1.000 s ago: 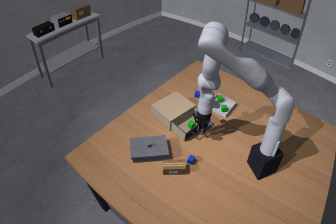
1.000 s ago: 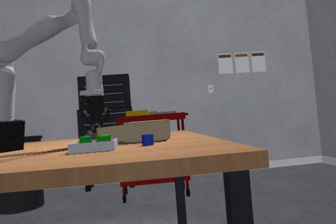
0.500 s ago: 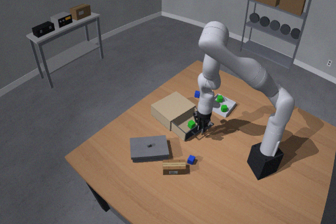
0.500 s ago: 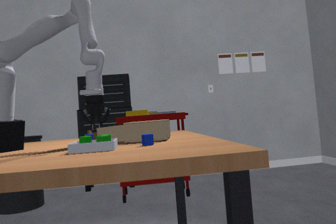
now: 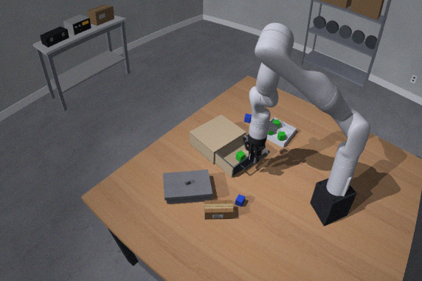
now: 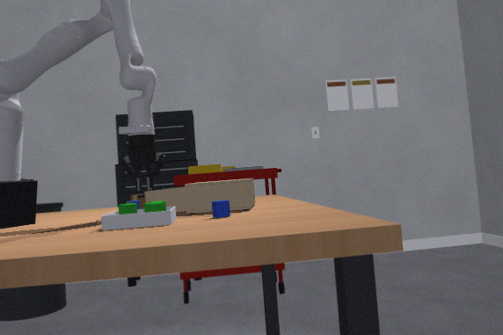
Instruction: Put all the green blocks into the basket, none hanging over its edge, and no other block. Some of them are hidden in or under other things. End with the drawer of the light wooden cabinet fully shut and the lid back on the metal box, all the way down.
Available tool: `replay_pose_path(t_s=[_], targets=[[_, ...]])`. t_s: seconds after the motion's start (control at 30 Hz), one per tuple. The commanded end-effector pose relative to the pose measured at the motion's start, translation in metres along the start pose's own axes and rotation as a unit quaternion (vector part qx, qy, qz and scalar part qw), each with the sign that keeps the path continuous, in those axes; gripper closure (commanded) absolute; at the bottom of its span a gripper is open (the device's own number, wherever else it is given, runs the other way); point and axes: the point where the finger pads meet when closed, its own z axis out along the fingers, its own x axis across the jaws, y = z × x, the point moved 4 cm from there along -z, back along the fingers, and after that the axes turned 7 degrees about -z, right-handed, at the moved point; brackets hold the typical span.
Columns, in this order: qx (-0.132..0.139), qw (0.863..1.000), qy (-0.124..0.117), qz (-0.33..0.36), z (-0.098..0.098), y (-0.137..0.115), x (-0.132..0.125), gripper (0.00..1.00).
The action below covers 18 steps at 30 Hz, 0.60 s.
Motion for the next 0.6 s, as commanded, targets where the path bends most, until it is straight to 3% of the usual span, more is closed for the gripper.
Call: replay_pose_path(t_s=[0.0, 0.57], targets=[[0.0, 1.0, 0.0, 0.0, -0.011, 0.0, -0.001, 0.7], [0.0, 1.0, 0.0, 0.0, -0.067, 0.0, -0.001, 0.7]])
